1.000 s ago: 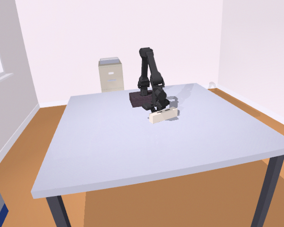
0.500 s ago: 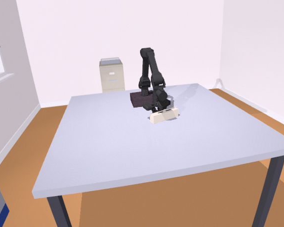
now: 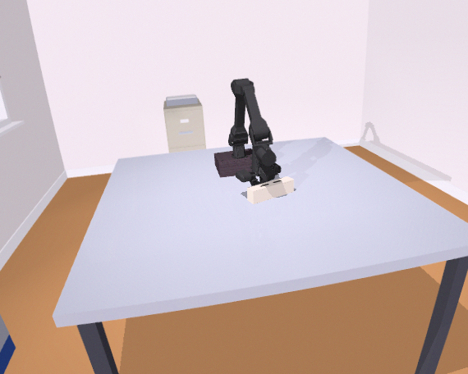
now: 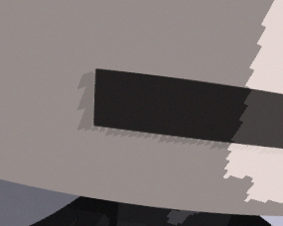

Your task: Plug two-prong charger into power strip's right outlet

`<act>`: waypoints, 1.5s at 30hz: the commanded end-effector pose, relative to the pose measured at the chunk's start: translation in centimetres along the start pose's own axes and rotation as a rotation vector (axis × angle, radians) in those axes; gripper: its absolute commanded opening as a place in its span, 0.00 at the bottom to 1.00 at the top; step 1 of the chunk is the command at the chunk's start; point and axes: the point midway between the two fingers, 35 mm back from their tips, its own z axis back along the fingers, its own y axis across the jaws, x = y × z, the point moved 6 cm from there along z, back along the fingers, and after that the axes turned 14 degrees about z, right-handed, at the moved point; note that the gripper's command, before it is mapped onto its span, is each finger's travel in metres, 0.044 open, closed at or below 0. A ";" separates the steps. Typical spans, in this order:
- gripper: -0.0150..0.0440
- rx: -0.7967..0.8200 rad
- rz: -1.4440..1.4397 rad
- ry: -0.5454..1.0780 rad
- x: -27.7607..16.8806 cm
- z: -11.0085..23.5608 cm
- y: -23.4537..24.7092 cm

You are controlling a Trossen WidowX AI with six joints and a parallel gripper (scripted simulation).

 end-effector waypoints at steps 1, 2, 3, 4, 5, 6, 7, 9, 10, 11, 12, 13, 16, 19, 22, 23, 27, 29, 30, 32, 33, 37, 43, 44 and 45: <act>0.25 -0.011 0.000 -0.038 0.7 0.1 -0.2; 0.25 -0.011 0.000 -0.038 0.7 0.1 -0.2; 0.25 -0.011 0.000 -0.038 0.7 0.1 -0.2; 0.25 -0.011 0.000 -0.038 0.7 0.1 -0.2; 0.25 -0.011 0.000 -0.038 0.7 0.1 -0.2; 0.25 -0.011 0.000 -0.038 0.6 0.1 -0.2; 0.25 -0.011 0.000 -0.038 0.6 0.1 -0.2; 0.25 -0.011 0.000 -0.038 0.6 0.1 -0.2; 0.25 -0.011 0.000 -0.038 0.6 0.1 -0.2; 0.25 -0.011 0.000 -0.038 0.6 0.1 -0.2; 0.25 -0.011 0.000 -0.038 0.6 0.1 -0.2; 0.25 -0.011 0.000 -0.038 0.6 0.2 -0.2; 0.25 -0.011 0.000 -0.038 0.5 0.2 -0.2; 0.25 -0.011 0.000 -0.038 0.5 0.2 -0.2; 0.25 -0.011 0.000 -0.038 0.5 0.3 -0.1; 0.25 -0.011 0.000 -0.038 0.5 0.3 -0.1; 0.25 -0.011 0.000 -0.038 0.5 0.3 -0.1; 0.25 -0.011 0.000 -0.038 0.5 0.3 -0.1; 0.25 -0.011 0.000 -0.038 0.5 0.4 -0.1; 0.25 -0.011 0.000 -0.038 0.5 0.4 -0.1; 0.25 -0.011 0.000 -0.038 0.5 0.4 -0.1; 0.25 -0.011 0.000 -0.038 0.5 0.5 -0.1; 0.25 -0.011 0.000 -0.038 0.5 0.5 -0.1; 0.25 -0.011 0.000 -0.038 0.5 0.5 -0.1; 0.25 -0.011 0.000 -0.038 0.5 0.6 -0.1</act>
